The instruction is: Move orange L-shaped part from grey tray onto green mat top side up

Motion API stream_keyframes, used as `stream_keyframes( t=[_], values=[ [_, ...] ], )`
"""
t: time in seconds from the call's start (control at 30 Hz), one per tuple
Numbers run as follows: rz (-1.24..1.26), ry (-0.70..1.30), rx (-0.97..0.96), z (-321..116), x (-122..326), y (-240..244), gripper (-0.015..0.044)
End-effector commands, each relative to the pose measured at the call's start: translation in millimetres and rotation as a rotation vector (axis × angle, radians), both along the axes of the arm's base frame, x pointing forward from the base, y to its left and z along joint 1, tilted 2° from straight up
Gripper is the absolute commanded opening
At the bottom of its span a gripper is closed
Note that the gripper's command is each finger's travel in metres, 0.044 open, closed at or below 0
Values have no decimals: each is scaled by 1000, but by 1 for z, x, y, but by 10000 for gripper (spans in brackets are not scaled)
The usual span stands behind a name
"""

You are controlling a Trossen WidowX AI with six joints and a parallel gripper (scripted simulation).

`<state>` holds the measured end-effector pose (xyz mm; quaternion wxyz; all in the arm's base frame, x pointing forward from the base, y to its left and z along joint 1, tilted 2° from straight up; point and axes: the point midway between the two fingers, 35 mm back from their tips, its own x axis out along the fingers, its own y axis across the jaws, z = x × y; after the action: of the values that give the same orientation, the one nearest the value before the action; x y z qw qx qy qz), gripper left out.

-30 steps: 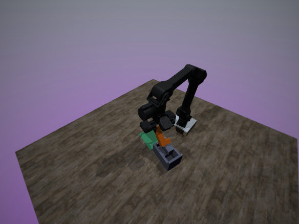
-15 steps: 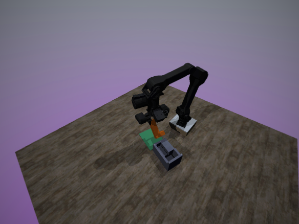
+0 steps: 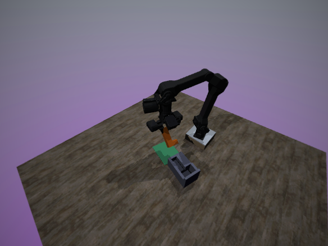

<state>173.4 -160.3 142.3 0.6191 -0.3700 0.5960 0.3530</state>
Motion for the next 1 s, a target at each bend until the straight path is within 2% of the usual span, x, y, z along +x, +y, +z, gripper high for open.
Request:
stream_keyframes(
  t=[0.0,0.97],
  values=[
    [7,-2,3,-4,0,0,0],
    [7,-2,3,-50,2,0,0]
  ],
)
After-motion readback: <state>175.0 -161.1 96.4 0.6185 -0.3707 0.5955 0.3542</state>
